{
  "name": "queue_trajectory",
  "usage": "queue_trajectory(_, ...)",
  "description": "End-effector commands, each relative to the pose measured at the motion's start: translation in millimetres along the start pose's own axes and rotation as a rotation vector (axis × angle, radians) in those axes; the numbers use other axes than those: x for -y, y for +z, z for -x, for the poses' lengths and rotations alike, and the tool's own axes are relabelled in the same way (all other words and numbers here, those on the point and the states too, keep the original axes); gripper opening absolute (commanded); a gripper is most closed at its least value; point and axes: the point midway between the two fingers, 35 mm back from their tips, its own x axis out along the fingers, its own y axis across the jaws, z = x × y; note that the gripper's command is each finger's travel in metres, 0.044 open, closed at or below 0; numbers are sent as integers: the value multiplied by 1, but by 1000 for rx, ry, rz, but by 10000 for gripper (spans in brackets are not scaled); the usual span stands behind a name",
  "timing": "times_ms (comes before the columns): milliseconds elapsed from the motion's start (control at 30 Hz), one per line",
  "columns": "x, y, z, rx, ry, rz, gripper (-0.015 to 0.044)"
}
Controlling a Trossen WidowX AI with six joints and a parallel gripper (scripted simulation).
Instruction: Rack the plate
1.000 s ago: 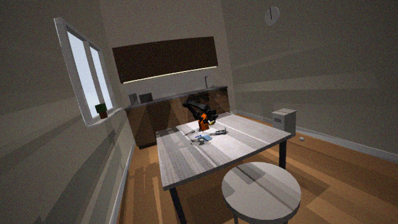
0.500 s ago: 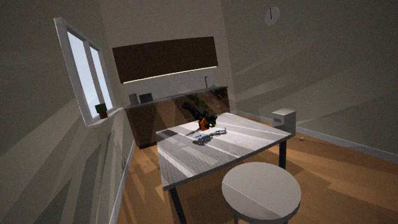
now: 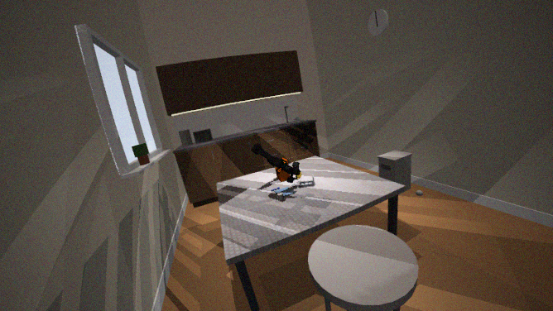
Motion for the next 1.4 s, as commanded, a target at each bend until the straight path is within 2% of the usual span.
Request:
queue_trajectory(0,1,-1,-6,46,64,91,0)
queue_trajectory(367,10,-1,-13,208,165,312,0)
queue_trajectory(700,18,0,-15,391,195,513,0)
queue_trajectory(1033,28,-1,-13,589,157,717,0)
queue_trajectory(1367,38,-4,-8,788,52,911,0)
